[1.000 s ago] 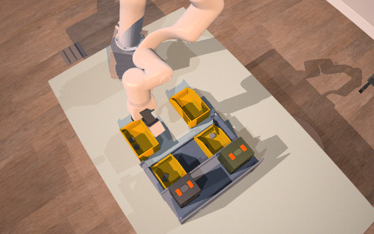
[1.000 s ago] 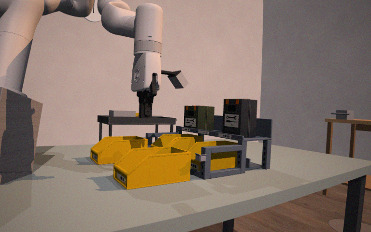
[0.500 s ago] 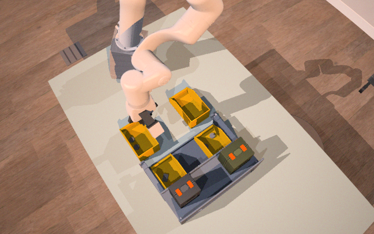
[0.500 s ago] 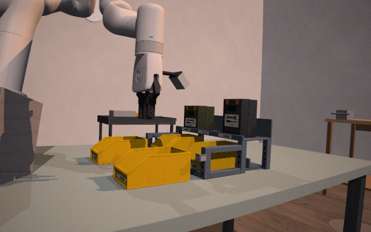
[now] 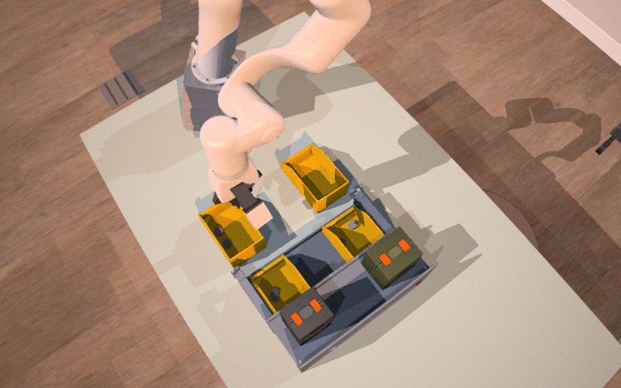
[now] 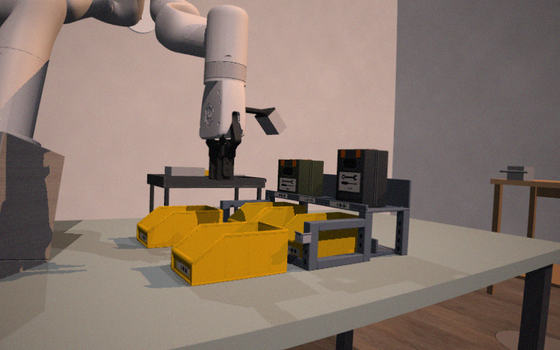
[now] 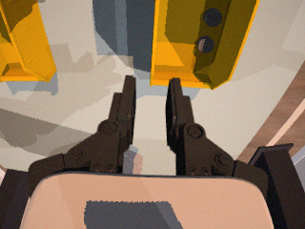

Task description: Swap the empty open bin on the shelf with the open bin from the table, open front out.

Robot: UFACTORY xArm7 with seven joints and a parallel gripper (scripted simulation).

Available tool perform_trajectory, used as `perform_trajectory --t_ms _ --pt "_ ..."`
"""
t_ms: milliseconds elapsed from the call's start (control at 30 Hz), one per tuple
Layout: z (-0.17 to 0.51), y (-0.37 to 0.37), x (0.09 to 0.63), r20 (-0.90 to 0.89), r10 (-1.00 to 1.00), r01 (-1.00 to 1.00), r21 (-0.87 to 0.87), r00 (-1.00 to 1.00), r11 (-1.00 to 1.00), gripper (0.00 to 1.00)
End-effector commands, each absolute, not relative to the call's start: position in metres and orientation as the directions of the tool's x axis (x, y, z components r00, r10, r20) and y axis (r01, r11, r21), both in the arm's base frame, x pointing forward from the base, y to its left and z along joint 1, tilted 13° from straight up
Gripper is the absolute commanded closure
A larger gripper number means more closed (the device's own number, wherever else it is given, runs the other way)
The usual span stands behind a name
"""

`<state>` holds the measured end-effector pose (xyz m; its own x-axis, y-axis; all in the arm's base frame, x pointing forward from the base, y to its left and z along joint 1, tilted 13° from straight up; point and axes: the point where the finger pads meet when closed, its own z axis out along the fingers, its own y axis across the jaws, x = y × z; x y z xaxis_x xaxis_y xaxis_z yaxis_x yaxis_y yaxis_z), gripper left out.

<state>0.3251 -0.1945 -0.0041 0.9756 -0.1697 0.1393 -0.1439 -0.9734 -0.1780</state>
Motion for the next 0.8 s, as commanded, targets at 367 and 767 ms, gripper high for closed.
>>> perform_trajectory --t_ms 367,767 --pt "-0.0033 -0.1956 0.3257 0.142 -0.171 -0.145 -0.177 0.975 -0.974 0.74" --pt "-0.0103 -0.1946 0.327 0.142 -0.171 -0.145 -0.176 0.975 -0.974 0.74"
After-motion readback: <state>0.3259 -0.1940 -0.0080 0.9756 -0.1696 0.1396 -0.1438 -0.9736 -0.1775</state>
